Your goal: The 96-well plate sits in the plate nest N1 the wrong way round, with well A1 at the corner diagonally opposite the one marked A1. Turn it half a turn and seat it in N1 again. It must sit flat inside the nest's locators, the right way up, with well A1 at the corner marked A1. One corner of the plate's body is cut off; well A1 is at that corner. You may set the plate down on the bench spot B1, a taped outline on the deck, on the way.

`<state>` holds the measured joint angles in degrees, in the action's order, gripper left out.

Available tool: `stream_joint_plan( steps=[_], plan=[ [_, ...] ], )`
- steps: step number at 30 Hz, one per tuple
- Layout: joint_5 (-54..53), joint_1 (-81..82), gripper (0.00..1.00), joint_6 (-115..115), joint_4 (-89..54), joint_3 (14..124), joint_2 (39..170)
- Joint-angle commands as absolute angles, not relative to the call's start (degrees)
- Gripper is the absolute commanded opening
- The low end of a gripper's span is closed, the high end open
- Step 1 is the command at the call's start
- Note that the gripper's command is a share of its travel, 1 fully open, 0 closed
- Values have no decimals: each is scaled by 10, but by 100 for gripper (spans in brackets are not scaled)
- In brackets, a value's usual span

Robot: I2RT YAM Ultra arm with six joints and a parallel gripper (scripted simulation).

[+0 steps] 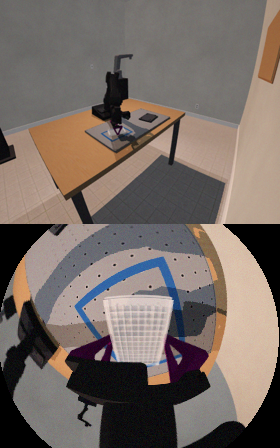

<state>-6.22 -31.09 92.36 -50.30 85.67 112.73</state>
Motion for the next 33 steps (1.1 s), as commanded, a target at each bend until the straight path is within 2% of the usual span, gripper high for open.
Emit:
stream_joint_plan(
  steps=[1, 17, 18, 33],
  plan=[
    [-64, -303, 0, 920, -490, 845, 1132],
    [-63, -309, 0, 922, -493, 855, 1126],
    [-63, -309, 100, 922, -493, 855, 1126],
    [-63, -308, 100, 922, -493, 855, 1126]
  ],
)
